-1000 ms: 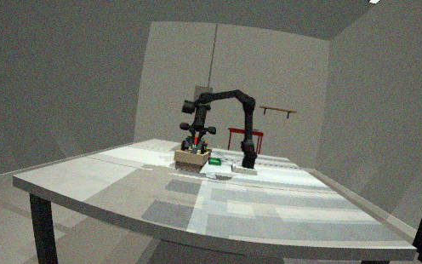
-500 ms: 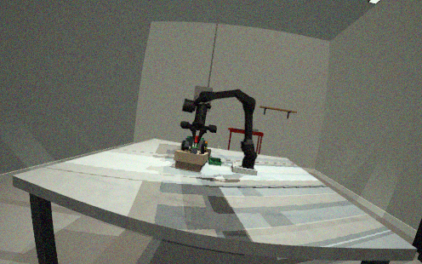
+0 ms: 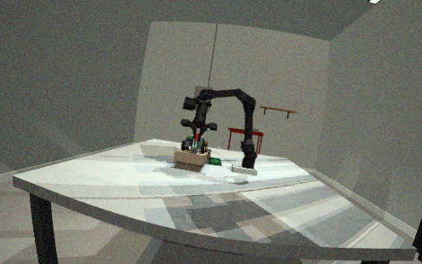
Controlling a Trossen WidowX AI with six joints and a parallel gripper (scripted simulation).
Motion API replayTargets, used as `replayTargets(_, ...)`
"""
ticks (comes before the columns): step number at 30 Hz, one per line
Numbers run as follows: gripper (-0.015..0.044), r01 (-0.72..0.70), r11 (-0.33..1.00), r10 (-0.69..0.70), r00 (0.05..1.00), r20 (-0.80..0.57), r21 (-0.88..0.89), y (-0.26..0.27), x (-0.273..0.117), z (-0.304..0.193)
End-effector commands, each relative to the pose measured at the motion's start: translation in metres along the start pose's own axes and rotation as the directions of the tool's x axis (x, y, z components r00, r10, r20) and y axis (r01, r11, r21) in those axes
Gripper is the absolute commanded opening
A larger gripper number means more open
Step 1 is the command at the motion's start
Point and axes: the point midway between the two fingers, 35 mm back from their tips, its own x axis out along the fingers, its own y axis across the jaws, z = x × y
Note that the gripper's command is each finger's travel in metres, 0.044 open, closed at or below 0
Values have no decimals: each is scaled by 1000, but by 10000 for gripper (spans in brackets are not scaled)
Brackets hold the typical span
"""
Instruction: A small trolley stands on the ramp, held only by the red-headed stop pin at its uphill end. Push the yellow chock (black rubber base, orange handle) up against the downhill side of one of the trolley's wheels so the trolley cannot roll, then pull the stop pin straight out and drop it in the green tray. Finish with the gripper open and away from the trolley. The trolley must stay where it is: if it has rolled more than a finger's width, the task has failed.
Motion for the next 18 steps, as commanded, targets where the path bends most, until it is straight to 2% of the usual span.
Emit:
replayTargets(1,0,-3,1000,3,1000,-6,-5,0,-4,-2)
replayTargets(18,0,-3,1000,3,1000,-5,-5,1,-17,-3)
